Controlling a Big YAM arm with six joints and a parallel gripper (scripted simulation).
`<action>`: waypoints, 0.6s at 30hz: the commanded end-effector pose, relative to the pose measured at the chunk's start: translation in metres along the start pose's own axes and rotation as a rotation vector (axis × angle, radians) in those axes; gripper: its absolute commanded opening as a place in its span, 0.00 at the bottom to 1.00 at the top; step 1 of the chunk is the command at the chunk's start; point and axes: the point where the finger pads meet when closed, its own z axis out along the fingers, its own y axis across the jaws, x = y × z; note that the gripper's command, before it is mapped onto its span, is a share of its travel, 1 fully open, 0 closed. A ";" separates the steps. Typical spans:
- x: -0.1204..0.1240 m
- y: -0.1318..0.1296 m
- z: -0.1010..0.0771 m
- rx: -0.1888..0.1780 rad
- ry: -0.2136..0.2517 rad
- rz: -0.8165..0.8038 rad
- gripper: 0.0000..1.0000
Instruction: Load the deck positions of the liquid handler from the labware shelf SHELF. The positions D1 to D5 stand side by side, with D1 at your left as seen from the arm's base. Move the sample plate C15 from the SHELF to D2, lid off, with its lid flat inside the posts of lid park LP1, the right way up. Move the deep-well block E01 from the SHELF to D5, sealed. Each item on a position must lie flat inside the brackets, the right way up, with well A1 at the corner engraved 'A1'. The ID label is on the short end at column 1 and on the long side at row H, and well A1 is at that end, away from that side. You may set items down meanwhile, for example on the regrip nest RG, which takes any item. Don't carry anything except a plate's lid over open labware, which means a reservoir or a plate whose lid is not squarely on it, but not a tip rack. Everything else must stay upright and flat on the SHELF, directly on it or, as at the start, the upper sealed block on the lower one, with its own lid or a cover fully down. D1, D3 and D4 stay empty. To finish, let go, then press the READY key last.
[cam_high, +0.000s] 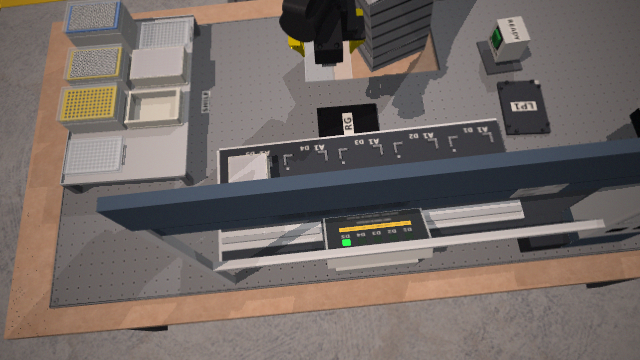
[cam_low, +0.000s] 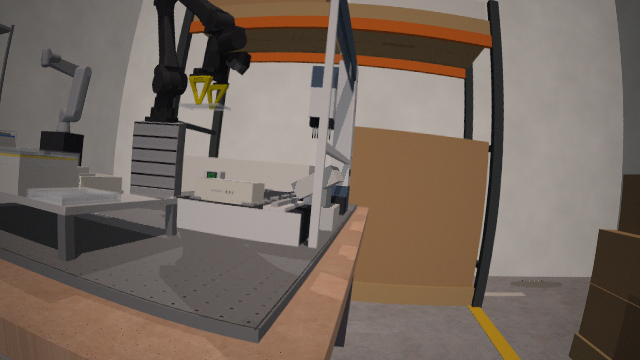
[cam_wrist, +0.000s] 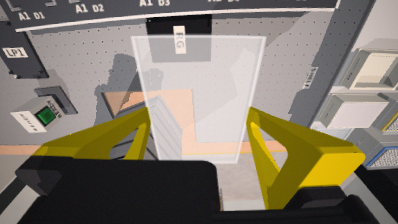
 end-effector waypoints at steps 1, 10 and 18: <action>-0.004 0.017 -0.009 0.008 -0.024 0.024 0.00; -0.003 0.057 -0.008 0.007 -0.027 0.024 0.00; -0.002 0.092 -0.008 0.004 -0.029 0.024 0.00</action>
